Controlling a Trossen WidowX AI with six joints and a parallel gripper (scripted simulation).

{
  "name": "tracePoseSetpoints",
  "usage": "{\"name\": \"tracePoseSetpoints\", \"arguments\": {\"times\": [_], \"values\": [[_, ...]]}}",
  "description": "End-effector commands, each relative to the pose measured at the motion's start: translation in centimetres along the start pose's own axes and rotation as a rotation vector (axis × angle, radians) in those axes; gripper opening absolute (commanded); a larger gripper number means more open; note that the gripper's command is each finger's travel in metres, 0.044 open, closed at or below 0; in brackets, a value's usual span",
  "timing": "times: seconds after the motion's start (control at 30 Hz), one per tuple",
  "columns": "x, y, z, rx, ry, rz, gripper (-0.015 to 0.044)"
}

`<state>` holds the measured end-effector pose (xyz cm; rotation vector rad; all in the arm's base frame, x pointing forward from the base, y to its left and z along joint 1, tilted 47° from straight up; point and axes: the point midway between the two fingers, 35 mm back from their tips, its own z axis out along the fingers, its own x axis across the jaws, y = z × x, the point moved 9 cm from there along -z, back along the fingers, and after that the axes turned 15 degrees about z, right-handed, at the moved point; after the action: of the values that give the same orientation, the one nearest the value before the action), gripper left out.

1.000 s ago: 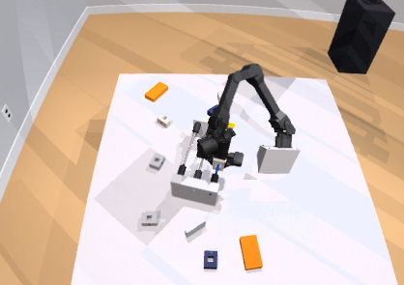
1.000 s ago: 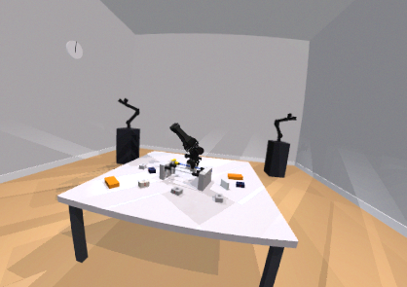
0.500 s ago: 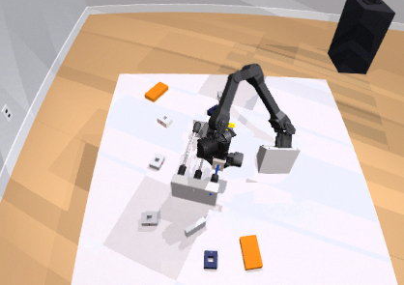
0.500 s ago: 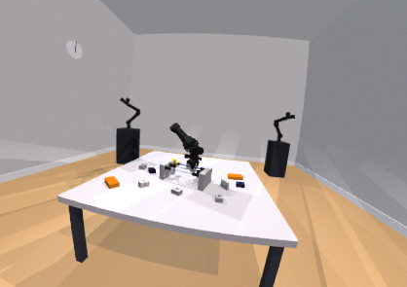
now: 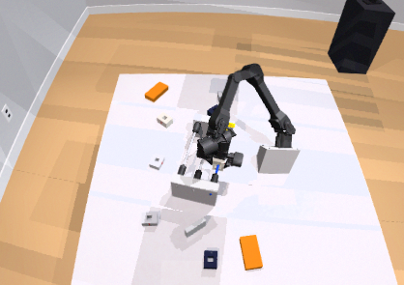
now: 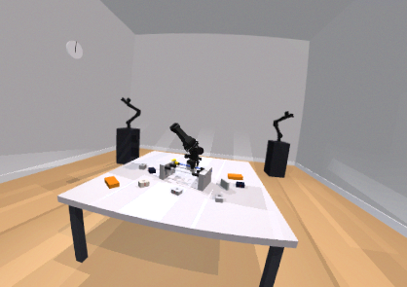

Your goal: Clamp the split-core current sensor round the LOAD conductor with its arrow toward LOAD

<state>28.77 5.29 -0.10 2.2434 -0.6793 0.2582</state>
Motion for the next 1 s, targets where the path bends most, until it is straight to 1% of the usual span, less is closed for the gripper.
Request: {"name": "tracePoseSetpoints", "arguments": {"times": [0.0, 0.63, 0.87, 0.97], "values": [[0.00, 0.01, 0.01, 0.000, -0.002, 0.001, 0.0258], [0.00, 0.01, 0.01, 0.000, -0.002, 0.001, 0.0258], [0.00, 0.01, 0.01, 0.000, -0.002, 0.001, 0.0440], [0.00, 0.01, 0.01, 0.000, -0.002, 0.001, 0.0440]]}}
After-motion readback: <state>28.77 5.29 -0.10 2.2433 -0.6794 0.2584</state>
